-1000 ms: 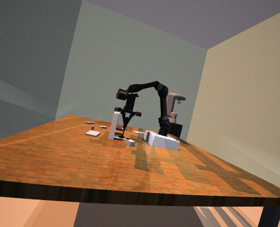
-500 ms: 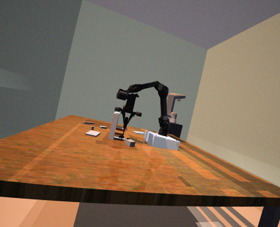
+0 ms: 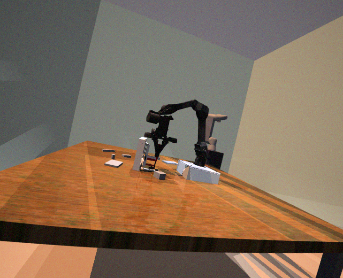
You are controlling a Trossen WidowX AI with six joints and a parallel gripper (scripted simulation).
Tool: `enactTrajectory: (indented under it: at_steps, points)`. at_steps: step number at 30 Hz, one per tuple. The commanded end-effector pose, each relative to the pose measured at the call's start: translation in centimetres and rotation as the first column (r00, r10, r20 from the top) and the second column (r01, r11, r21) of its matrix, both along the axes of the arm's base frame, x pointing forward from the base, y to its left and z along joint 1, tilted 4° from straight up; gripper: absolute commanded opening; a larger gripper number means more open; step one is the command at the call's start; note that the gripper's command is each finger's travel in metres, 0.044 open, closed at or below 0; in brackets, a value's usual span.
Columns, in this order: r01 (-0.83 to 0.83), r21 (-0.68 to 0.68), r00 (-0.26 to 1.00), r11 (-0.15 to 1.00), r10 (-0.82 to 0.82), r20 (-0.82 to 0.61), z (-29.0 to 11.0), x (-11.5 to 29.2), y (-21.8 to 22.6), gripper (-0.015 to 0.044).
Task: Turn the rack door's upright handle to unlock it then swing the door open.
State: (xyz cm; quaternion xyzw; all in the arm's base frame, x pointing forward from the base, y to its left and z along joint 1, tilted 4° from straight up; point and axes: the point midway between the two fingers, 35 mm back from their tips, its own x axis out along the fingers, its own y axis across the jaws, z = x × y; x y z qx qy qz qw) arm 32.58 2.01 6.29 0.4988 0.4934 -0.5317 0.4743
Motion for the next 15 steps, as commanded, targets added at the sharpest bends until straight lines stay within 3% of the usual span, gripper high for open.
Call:
enactTrajectory:
  at_steps: [1,15]
  points:
    - [-0.091,0.0,0.996,0.996,0.091,0.008,0.0,-0.6,-0.2,0.0014]
    - [-0.344,0.011,0.939,0.939,0.344,0.004,0.2,-4.0,-1.3,0.0014]
